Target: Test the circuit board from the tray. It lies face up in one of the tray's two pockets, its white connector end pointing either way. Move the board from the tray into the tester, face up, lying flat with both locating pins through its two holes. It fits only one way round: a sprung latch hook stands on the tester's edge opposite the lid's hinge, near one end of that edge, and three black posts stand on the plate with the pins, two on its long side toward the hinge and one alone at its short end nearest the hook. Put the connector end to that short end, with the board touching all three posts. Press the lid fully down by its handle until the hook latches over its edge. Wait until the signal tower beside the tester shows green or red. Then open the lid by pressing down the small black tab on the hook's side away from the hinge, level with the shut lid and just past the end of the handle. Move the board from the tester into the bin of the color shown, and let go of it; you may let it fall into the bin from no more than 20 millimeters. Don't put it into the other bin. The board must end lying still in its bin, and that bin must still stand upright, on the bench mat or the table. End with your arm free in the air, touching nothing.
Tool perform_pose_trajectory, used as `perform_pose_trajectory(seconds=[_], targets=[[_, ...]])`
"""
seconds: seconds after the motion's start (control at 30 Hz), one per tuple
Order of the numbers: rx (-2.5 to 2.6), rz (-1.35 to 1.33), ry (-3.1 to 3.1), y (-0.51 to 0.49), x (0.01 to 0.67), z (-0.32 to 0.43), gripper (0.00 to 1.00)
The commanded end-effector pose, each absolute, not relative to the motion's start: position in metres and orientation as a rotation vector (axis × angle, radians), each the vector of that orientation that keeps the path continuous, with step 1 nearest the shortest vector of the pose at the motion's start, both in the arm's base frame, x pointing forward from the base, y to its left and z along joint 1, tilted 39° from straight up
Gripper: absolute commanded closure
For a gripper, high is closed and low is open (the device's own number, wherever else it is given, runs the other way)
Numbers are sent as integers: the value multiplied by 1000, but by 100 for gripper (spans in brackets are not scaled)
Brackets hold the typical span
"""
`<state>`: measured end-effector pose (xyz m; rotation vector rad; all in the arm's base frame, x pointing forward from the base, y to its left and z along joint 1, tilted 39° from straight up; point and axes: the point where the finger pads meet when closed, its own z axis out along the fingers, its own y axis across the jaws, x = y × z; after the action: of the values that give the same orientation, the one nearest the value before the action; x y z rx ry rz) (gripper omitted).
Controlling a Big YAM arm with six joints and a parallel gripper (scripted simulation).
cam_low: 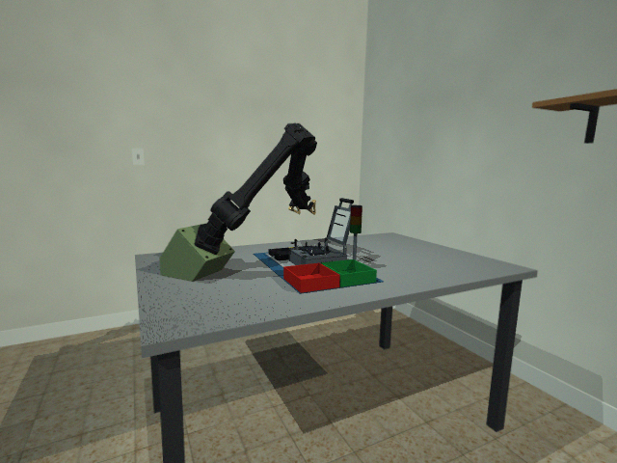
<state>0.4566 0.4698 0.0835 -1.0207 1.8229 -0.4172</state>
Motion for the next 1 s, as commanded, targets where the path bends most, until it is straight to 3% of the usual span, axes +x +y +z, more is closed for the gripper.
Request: perform_pose_trajectory(seconds=[0.0, 0.53, 0.97], targets=[[-1017, -409, 1815, 474, 456, 89, 0], [-1017, -409, 1815, 474, 456, 89, 0], [-1272, -510, 1836, 489, 426, 148, 0]])
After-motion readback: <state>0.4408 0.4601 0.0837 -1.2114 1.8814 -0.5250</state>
